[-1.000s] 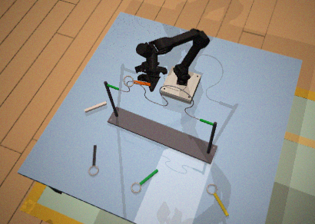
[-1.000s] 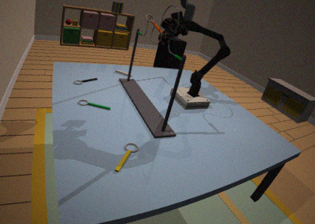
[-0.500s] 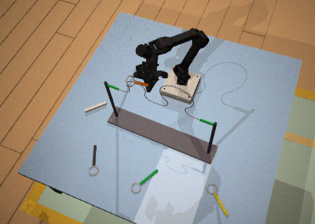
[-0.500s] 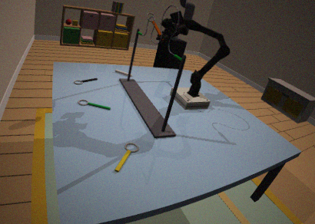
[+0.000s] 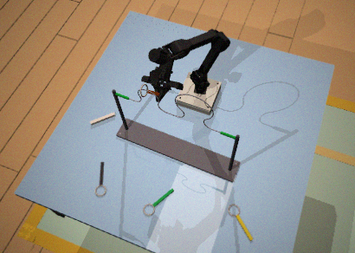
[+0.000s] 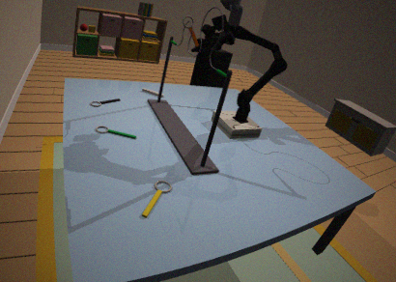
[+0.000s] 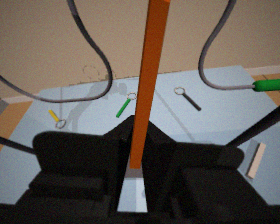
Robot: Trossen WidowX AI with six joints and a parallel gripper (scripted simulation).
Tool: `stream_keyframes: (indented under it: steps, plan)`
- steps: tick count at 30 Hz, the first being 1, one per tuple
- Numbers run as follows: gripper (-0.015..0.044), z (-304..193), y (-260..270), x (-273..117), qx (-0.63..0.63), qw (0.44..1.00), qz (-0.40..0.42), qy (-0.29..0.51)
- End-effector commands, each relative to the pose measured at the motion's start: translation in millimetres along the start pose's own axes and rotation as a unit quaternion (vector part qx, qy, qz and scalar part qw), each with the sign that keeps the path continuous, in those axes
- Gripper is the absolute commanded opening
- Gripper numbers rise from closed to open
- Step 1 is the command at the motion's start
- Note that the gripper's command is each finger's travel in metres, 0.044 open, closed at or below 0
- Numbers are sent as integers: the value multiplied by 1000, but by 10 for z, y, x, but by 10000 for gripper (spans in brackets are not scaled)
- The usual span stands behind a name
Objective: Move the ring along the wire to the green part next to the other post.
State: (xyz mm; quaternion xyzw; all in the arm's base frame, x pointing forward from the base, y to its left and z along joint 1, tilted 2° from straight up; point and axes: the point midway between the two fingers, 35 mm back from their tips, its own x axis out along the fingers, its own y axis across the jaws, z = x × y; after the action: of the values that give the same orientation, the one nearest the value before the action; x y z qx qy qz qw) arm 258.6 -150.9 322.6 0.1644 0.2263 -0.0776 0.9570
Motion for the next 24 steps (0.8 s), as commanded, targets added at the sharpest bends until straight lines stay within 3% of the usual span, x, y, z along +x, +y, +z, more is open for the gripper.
stream_keyframes:
  steps: [1,24]
  plan:
    - [-150,16,-49,-17,-47,999,-27,-5]
    - [-150,88,-299,-55,-235,962,-139,-10]
